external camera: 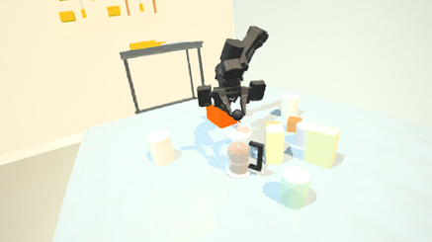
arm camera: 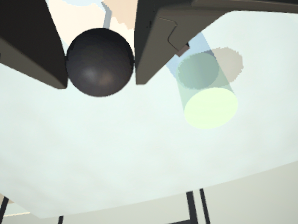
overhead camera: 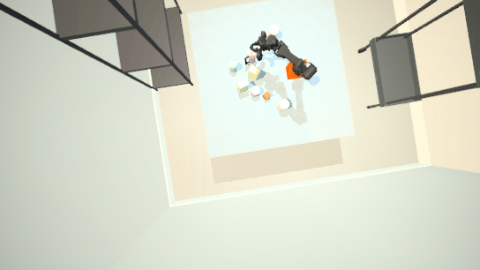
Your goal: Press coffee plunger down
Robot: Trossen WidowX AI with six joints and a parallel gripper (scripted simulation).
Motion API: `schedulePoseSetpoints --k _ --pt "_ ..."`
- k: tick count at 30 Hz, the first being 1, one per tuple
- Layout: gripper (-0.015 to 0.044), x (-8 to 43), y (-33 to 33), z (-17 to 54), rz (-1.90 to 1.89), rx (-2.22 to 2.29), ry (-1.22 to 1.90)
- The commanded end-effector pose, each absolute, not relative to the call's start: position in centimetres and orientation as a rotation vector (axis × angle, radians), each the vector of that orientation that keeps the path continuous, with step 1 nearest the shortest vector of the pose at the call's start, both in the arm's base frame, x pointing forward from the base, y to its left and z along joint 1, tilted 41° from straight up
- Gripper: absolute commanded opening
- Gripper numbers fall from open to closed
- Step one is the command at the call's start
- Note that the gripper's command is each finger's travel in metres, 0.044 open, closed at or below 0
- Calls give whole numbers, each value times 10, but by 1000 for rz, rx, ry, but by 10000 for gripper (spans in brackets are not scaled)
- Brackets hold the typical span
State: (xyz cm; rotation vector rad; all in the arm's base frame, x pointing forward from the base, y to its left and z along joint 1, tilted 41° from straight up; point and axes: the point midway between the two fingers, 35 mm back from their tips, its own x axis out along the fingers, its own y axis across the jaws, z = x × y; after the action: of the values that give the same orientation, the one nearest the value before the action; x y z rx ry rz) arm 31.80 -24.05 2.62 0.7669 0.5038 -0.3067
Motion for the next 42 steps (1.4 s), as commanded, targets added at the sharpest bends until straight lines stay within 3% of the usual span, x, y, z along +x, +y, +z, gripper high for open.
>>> schedulePoseSetpoints --k 1,42 --pt "120 319 -225 9 -288 809 556" --pt "120 322 -231 9 -288 809 556"
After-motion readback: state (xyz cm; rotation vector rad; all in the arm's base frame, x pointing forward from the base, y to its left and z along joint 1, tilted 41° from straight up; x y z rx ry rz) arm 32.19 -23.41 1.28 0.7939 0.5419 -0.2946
